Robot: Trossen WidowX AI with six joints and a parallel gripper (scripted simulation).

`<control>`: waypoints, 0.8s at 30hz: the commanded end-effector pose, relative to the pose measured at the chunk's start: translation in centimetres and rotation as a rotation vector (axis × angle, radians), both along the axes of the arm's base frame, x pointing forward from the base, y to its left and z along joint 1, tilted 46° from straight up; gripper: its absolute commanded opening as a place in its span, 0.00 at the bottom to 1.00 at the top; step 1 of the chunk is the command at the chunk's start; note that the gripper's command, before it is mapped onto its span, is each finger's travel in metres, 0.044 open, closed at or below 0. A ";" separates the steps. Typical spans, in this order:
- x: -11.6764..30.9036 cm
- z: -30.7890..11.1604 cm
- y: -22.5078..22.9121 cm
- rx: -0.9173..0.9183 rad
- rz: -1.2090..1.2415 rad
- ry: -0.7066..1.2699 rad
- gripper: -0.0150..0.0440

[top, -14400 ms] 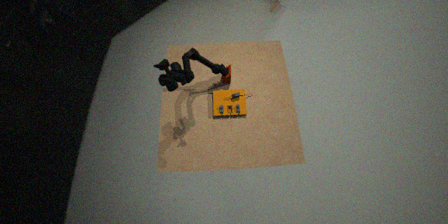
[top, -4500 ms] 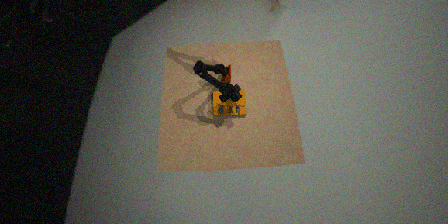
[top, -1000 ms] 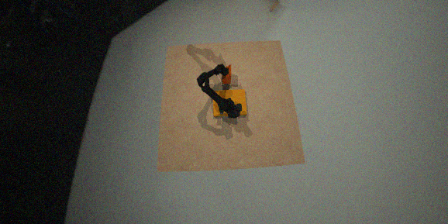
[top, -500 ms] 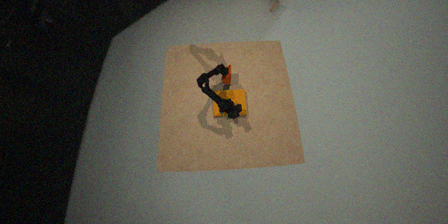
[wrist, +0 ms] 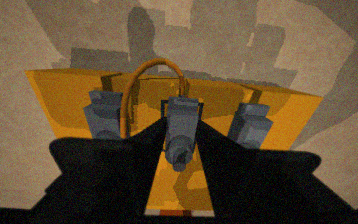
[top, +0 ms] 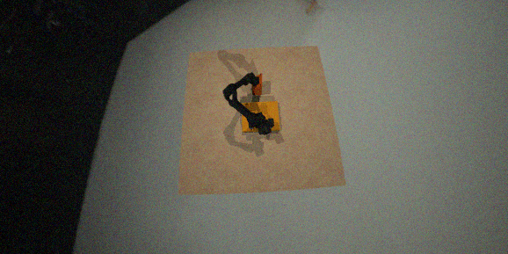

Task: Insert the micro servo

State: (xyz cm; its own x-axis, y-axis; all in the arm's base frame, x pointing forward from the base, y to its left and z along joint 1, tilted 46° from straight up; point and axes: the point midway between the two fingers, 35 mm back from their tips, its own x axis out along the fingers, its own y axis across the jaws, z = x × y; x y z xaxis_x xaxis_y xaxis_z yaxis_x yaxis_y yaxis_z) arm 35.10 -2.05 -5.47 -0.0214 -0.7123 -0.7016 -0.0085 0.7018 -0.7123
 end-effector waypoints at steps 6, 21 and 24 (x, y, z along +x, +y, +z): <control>0.0 0.2 0.2 -0.002 0.005 0.003 0.57; -5.3 4.6 5.5 0.010 0.012 0.009 0.88; -9.8 6.6 7.1 0.006 0.006 0.011 1.00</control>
